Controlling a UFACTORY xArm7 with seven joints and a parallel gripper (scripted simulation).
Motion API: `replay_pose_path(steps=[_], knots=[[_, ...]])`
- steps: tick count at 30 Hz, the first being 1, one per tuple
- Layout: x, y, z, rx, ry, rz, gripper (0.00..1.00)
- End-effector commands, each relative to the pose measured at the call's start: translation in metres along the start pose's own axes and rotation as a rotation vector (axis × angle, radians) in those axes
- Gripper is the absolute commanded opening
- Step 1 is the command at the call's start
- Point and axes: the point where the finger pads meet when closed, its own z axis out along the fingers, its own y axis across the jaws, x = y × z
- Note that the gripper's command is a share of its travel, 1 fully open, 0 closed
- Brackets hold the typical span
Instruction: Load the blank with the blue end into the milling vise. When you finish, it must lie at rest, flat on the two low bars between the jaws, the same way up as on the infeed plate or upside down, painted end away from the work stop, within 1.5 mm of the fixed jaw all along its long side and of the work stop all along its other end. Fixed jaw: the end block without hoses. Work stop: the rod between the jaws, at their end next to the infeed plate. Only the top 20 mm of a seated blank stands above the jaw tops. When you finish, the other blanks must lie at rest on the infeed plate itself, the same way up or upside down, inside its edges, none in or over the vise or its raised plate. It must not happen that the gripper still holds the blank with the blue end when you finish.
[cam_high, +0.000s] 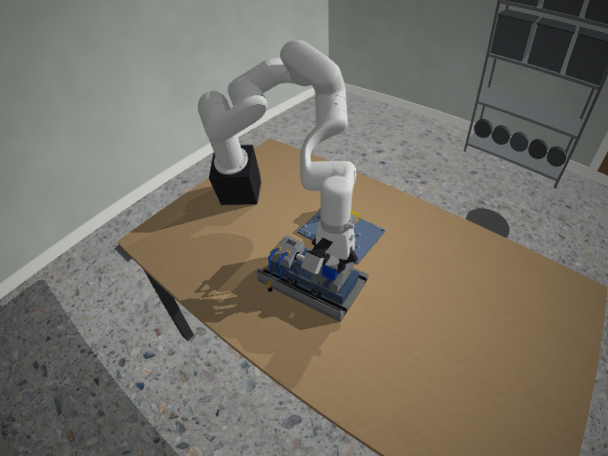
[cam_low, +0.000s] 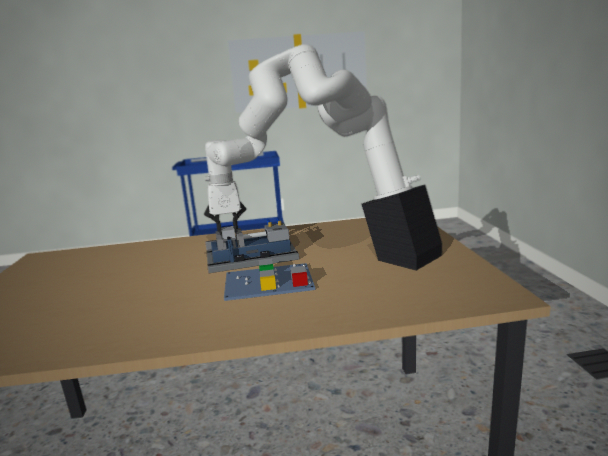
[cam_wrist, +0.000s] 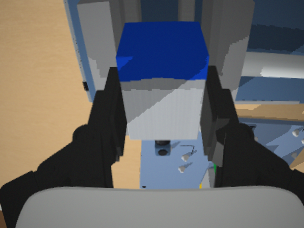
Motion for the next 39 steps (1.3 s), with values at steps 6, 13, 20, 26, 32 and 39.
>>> replay_pose_path(steps=[6, 13, 20, 26, 32, 39], knots=[[0.0007, -0.0015, -0.0015, 0.004, 0.001, 0.0, 0.0], [0.0007, -0.0015, -0.0008, 0.004, 0.001, 0.0, 0.0], [0.0007, -0.0015, -0.0008, 0.004, 0.001, 0.0, 0.0], [0.0007, -0.0017, -0.001, 0.004, 0.001, 0.0, 1.0], [0.0007, -0.0017, -0.001, 0.004, 0.001, 0.0, 1.0], [0.0008, -0.0017, -0.001, 0.004, 0.001, 0.0, 1.0]])
